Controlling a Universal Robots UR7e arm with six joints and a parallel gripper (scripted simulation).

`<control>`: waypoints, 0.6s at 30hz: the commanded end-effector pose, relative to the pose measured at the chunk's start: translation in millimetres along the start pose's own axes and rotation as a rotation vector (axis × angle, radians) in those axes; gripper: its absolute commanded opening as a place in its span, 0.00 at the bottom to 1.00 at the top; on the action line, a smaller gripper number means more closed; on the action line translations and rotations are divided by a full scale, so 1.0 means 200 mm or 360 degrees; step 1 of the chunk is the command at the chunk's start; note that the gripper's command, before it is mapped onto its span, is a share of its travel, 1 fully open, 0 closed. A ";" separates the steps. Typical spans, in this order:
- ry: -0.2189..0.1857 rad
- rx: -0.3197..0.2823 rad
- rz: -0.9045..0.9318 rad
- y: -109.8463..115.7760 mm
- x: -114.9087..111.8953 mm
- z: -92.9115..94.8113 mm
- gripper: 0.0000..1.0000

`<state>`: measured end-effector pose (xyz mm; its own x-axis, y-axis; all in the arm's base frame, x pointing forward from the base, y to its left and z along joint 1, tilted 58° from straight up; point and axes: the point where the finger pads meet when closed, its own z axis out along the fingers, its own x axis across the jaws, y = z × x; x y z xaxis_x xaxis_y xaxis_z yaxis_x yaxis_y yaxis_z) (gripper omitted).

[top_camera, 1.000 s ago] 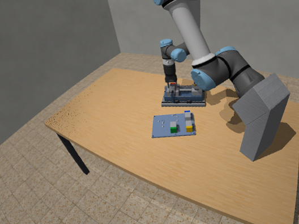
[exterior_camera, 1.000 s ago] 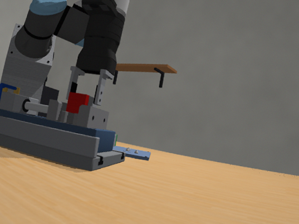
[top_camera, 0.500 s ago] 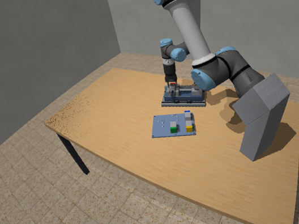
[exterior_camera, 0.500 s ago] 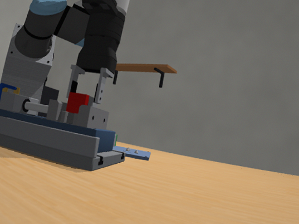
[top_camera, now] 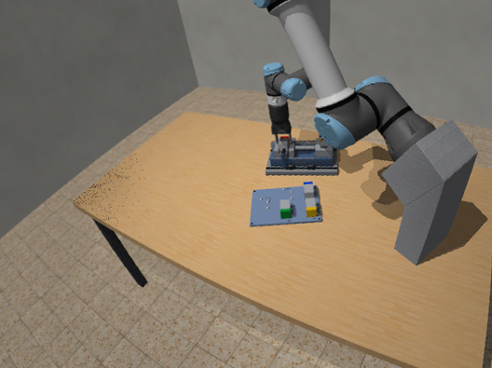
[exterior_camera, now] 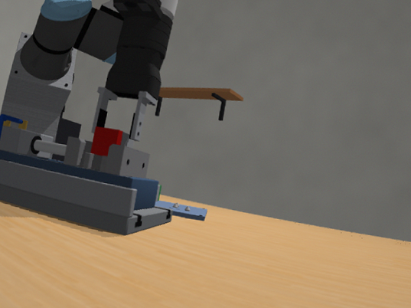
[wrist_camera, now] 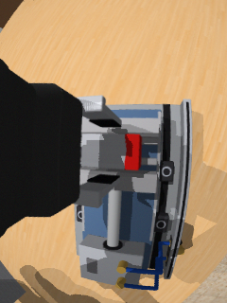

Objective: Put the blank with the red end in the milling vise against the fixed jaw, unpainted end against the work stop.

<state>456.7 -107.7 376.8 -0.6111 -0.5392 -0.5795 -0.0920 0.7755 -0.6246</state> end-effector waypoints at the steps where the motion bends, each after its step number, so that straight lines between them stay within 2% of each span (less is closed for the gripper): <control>1: -0.0002 0.0001 0.0000 0.00 0.00 0.00 1.00; 18: -0.0002 0.0001 0.0000 0.00 0.00 -0.02 1.00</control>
<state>454.3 -106.8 378.3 -0.6111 -0.5392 -0.5795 -0.0920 0.7755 -0.6246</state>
